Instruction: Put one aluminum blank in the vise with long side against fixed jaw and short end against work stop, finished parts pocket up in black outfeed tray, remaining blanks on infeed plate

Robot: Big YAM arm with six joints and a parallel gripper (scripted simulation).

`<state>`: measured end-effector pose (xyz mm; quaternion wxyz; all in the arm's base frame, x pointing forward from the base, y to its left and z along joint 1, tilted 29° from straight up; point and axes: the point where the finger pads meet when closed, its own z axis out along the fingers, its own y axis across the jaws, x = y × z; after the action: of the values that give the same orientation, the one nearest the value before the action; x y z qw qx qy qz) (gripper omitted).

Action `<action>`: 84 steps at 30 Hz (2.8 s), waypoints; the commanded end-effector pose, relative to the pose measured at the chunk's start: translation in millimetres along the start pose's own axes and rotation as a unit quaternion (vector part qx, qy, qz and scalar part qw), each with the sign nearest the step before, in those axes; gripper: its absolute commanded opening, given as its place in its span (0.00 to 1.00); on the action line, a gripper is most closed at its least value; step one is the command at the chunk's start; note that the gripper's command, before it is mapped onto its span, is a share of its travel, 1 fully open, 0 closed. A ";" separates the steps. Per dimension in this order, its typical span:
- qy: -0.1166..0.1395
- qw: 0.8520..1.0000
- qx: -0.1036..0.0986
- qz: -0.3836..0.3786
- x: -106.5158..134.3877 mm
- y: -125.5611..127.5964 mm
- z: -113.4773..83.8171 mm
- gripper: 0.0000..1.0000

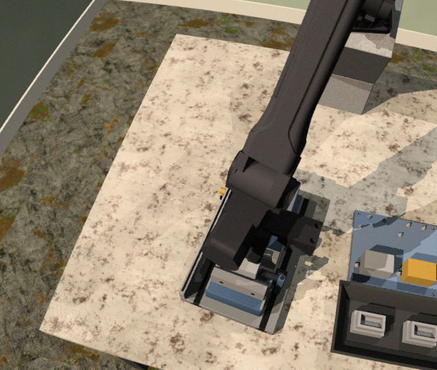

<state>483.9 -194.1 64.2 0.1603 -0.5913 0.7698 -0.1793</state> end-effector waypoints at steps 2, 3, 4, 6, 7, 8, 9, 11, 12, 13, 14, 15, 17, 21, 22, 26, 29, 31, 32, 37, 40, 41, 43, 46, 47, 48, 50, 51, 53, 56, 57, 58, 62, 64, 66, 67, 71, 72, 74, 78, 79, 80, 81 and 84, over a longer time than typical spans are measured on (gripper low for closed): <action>0.000 1.000 0.016 0.000 -4.5 -26.5 0.1 0.00; 0.000 1.000 0.017 0.000 -4.6 -26.8 0.1 0.00; 0.000 1.000 0.017 0.000 -4.6 -27.1 0.2 0.00; 0.000 1.000 0.017 0.000 -4.6 -27.8 0.2 0.00; 0.000 1.000 0.017 0.000 -4.6 -28.2 0.3 0.00; 0.000 1.000 0.017 0.000 -4.6 -28.5 0.3 0.00; 0.000 1.000 0.017 0.000 -4.6 -28.9 0.3 0.00; 0.000 1.000 0.018 0.000 -4.6 -29.5 0.3 0.00; 0.000 1.000 0.018 0.000 -4.6 -29.5 0.3 0.00; 0.000 1.000 0.018 0.000 -4.6 -29.5 0.3 0.00; 0.000 1.000 0.018 0.000 -4.5 -29.8 0.3 0.00; 0.000 1.000 0.018 0.000 -4.3 -30.0 0.3 0.00; 0.000 1.000 0.018 0.000 -4.0 -30.5 0.3 0.00; 0.000 1.000 0.017 0.000 -3.9 -30.9 0.3 0.00; 0.000 1.000 0.017 0.000 -3.9 -31.2 0.3 0.00; 0.000 1.000 0.018 0.000 -4.0 -32.4 0.3 0.00; 0.000 1.000 0.018 0.000 -4.1 -32.9 0.3 0.00; 0.000 1.000 0.019 0.000 -4.2 -33.1 0.3 0.00; 0.000 1.000 0.019 0.000 -4.3 -33.3 0.3 0.00; 0.000 1.000 0.019 0.000 -4.5 -34.1 0.3 0.00; 0.000 1.000 0.019 0.000 -4.5 -34.5 0.3 0.00; 0.000 1.000 0.019 -0.001 -4.5 -34.7 0.3 0.00; 0.000 1.000 0.019 -0.001 -4.5 -34.9 0.3 0.00; 0.000 1.000 0.020 -0.001 -4.5 -35.1 0.3 0.00; 0.000 1.000 0.020 -0.001 -4.5 -35.1 0.3 0.00; 0.000 1.000 0.020 -0.001 -4.5 -35.2 0.3 0.00; 0.000 1.000 0.020 -0.001 -4.6 -35.3 0.3 0.00; 0.000 1.000 0.020 -0.001 -4.6 -35.4 0.3 0.00; 0.000 1.000 0.020 -0.001 -4.6 -35.4 0.3 0.00; 0.000 1.000 0.020 -0.001 -4.6 -35.6 0.3 0.00; 0.000 1.000 0.020 -0.001 -4.6 -35.6 0.3 0.00; 0.000 1.000 0.020 -0.001 -4.6 -35.6 0.3 0.00; 0.000 1.000 0.020 -0.001 -4.6 -35.6 0.3 0.00; 0.000 1.000 0.020 -0.001 -4.6 -35.6 0.3 0.00; 0.000 1.000 0.020 -0.001 -4.6 -35.7 0.3 0.00; 0.000 1.000 0.020 -0.001 -4.6 -35.7 0.3 0.00; 0.000 1.000 0.020 -0.001 -4.6 -35.7 0.3 0.00; 0.000 1.000 0.020 -0.001 -4.6 -35.7 0.3 0.00; 0.000 1.000 0.020 -0.001 -4.6 -35.7 0.3 0.00; 0.000 1.000 0.020 -0.001 -4.6 -35.7 0.3 0.00; 0.000 1.000 0.020 -0.001 -4.6 -35.7 0.3 0.00; 0.000 1.000 0.020 -0.001 -4.6 -35.7 0.3 0.00; 0.000 1.000 0.020 -0.001 -4.6 -35.7 0.3 0.00; 0.000 1.000 0.020 -0.001 -4.6 -35.7 0.3 0.00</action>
<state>486.6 -194.4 64.7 0.1579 -0.5911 0.7714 -0.1750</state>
